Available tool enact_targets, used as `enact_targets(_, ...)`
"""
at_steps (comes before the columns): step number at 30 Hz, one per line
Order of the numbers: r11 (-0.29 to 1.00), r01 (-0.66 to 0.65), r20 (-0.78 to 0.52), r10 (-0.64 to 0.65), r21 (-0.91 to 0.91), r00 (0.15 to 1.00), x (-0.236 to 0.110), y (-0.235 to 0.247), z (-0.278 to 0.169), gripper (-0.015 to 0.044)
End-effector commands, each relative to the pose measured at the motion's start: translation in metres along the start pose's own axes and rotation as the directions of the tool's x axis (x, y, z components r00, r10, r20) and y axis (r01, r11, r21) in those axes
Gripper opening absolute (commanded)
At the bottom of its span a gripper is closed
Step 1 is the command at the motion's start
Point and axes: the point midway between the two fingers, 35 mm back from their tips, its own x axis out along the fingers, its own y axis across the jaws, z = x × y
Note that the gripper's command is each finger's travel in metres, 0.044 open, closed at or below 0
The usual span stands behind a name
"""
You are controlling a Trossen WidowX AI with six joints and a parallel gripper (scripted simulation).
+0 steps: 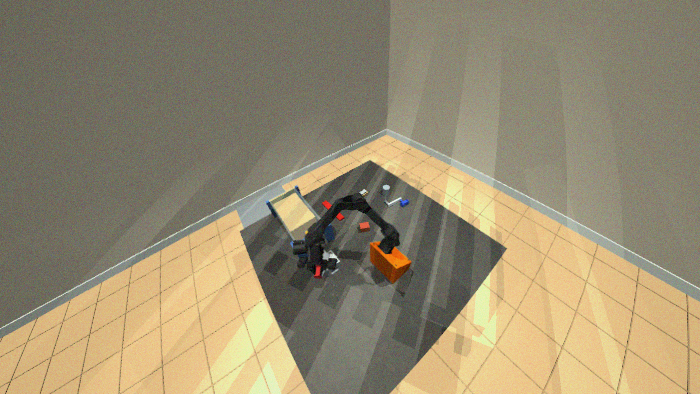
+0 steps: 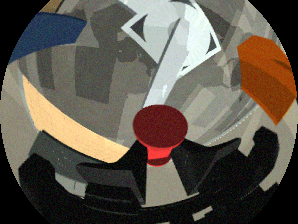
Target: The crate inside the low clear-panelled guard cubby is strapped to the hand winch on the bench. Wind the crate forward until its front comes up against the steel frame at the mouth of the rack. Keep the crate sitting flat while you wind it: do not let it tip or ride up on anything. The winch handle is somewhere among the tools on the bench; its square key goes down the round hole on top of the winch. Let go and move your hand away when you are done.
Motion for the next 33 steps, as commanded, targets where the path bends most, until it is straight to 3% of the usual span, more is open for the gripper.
enact_targets(1,0.999,0.041,-0.004,-0.041,-0.001,0.999,0.003,-0.019,-0.004,0.0000)
enact_targets(33,0.999,0.044,-0.003,-0.044,-0.001,0.999,0.000,-0.059,-0.001,0.0000)
